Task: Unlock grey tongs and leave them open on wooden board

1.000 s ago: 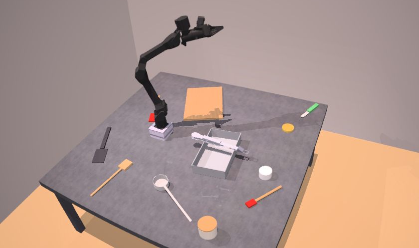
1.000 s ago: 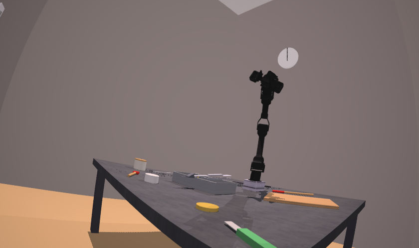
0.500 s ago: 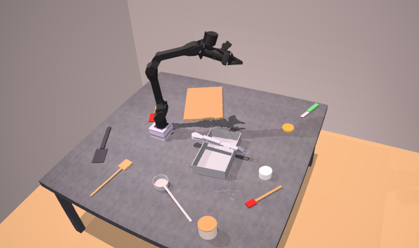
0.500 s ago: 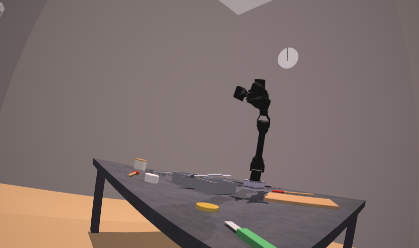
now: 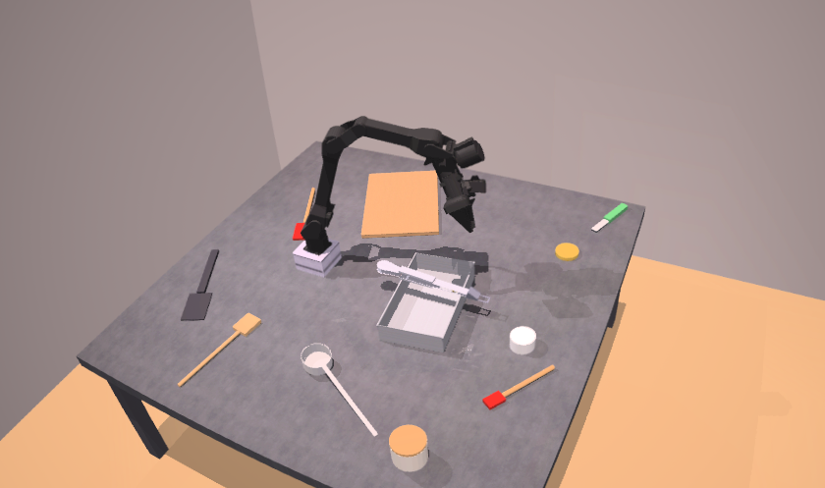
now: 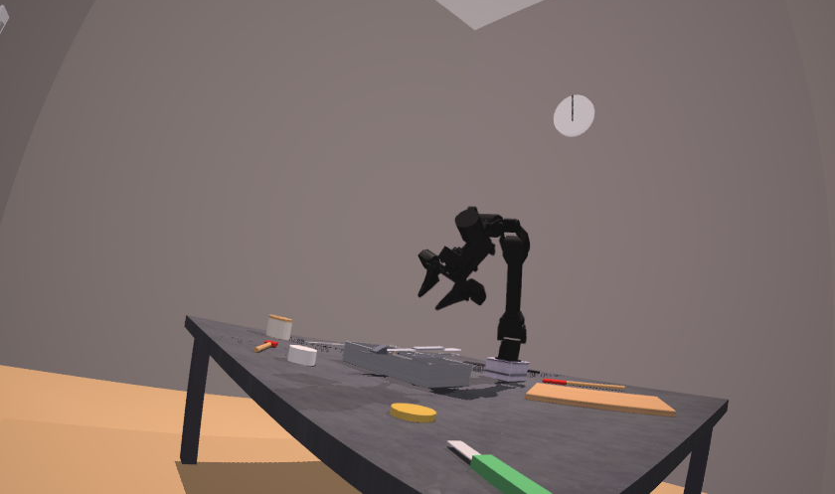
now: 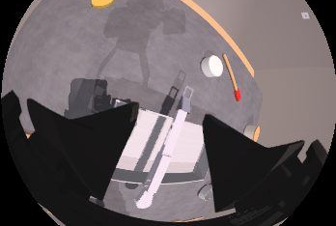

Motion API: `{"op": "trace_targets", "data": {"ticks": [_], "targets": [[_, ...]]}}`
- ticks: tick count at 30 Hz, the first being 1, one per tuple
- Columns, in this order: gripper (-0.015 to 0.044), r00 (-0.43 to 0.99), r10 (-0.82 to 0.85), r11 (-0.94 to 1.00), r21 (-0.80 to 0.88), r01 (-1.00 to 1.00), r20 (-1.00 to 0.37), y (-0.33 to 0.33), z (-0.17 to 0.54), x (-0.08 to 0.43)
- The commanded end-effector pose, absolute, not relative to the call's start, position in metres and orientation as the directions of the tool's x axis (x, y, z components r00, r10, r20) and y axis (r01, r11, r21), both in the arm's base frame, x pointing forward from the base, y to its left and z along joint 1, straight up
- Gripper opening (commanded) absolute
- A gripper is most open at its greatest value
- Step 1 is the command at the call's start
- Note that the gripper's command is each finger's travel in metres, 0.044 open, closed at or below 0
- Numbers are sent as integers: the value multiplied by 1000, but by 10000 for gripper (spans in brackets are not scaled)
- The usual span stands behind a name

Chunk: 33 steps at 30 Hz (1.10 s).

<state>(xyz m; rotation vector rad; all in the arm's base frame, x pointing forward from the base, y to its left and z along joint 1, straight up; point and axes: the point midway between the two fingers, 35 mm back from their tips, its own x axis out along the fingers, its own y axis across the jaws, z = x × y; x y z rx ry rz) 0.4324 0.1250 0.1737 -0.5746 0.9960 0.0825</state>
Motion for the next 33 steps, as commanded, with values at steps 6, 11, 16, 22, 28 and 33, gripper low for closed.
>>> {"op": "trace_targets", "data": {"ticks": [6,11,16,22,28,33], "targets": [[260,208,-455,815,-500,-294,-866,59,78,407],[260,209,-456,815,-500,-294,-865,55,79,411],[260,209,-456,815,-500,-294,-865,55,78,411],[260,209,-456,815,-500,-294,-865,52,72,413],[260,209,-456,815,-500,-294,-865,48,64,416],[260,209,-456,814,-500,-294,-865,44,57,418]]}}
